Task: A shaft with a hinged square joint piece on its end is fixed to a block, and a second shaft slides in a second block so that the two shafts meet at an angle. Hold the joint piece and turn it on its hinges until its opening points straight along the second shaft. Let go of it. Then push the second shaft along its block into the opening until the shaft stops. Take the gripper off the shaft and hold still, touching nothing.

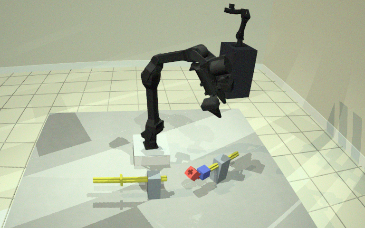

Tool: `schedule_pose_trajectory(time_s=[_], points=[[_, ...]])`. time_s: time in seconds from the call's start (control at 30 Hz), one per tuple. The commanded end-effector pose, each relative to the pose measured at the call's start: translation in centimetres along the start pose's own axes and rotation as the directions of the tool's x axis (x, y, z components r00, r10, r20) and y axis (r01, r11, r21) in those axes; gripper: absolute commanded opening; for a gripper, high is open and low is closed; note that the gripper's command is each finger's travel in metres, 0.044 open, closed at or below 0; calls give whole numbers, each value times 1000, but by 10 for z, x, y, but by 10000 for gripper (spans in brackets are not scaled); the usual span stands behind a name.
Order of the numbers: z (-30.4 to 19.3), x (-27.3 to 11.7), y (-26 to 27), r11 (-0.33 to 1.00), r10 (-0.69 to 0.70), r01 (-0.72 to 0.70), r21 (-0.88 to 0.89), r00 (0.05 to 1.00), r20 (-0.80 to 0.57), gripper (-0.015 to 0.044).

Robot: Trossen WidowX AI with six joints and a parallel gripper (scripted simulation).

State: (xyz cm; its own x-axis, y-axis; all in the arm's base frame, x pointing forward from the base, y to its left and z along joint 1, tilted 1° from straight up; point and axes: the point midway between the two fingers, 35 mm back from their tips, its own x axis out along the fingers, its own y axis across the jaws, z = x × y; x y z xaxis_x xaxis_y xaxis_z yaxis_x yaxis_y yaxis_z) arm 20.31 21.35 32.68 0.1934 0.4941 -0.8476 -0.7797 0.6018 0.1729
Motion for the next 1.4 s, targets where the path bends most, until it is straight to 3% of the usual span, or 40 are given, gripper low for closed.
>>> schedule_pose_trajectory(time_s=[0.0,0.6,1.07,1.23,1.37], points=[[-3,8,-24,994,-43,46,103,998,-35,440],[-44,29,-145,773,-190,299,560,951,-246,440],[-112,27,-230,475,-202,509,718,857,-474,440],[-113,27,-231,476,-201,511,716,856,-477,440],[-114,28,-231,561,-209,508,654,851,-482,440]])
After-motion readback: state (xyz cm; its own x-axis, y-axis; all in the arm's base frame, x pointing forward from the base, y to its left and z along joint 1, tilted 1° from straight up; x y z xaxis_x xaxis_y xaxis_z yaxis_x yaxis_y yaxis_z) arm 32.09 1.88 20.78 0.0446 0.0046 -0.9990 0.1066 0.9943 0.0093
